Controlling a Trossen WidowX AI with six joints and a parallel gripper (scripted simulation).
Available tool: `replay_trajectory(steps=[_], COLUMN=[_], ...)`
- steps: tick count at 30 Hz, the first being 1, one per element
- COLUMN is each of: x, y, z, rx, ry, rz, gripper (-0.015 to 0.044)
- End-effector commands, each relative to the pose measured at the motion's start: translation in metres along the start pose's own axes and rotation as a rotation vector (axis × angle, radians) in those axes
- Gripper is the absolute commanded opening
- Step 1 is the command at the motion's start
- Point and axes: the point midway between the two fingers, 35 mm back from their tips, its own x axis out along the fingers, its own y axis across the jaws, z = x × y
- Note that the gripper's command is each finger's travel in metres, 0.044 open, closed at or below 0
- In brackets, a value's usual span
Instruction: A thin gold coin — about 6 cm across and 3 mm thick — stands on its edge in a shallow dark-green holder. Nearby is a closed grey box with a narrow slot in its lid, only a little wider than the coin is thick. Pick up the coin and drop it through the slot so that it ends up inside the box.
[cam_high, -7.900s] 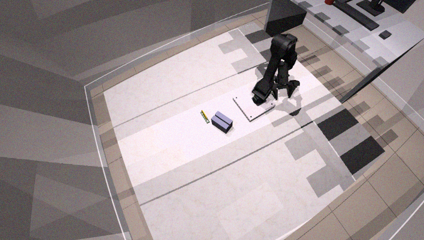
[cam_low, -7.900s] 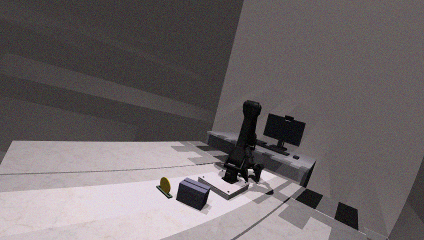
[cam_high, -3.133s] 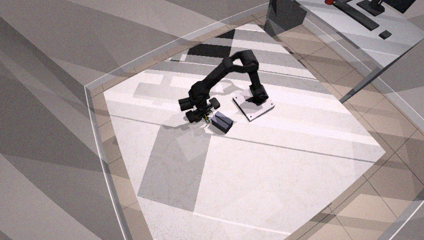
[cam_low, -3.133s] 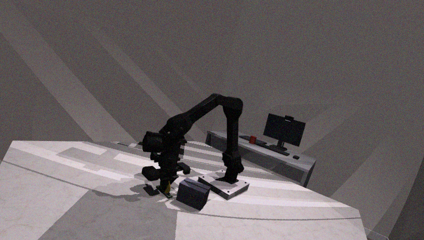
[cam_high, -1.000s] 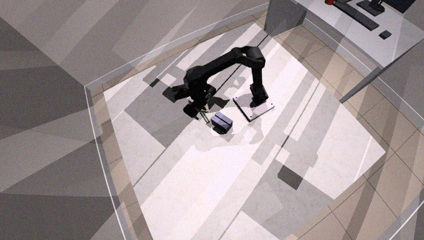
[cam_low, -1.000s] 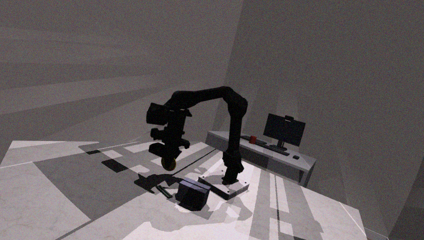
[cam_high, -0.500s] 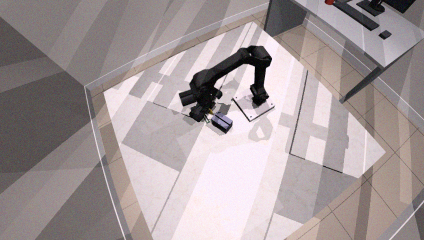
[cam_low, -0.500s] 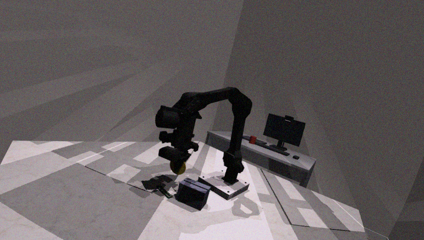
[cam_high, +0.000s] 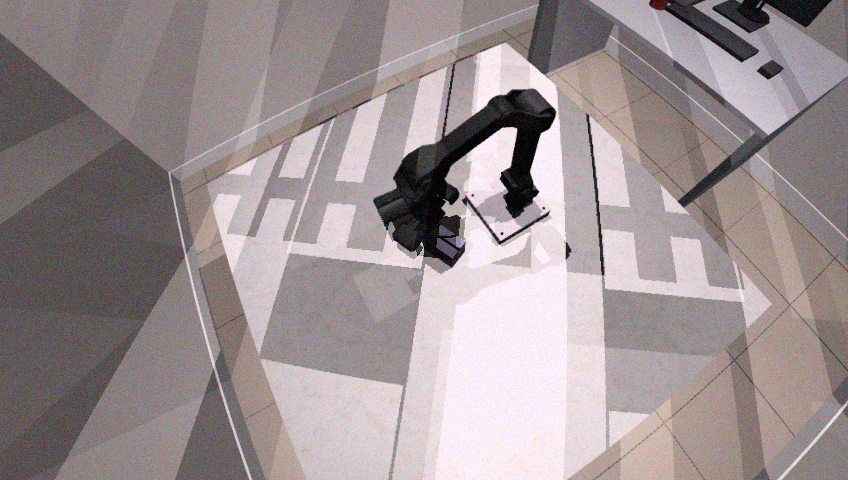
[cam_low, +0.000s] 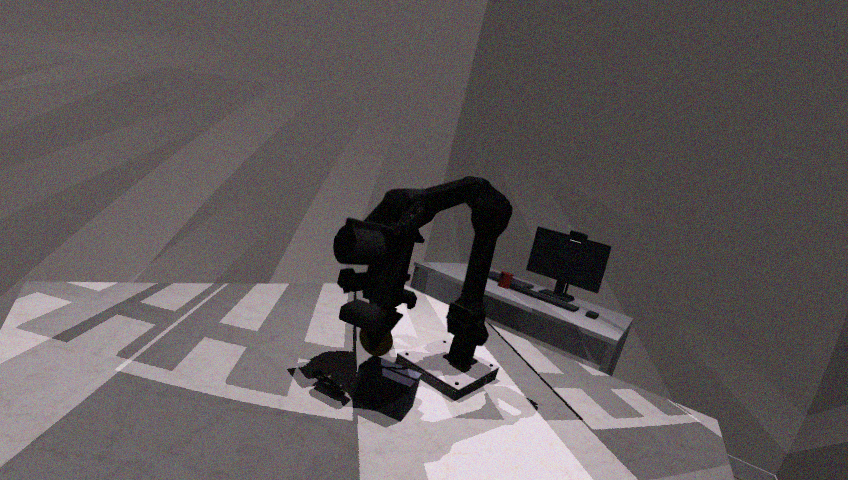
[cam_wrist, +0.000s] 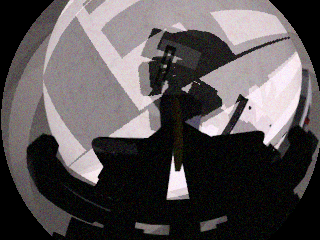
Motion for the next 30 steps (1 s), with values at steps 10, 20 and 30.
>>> replay_trajectory(steps=[10,20,30], x=[0.001,0.002,0.002], y=[-0.009,-0.011,-0.011], z=[-0.030,-0.035,-0.036], rx=[0.004,-0.001,0.000], ry=[-0.003,0.003,0.003], rz=[0.004,-0.001,-0.001], gripper=[0.0000,0.0000,0.0000])
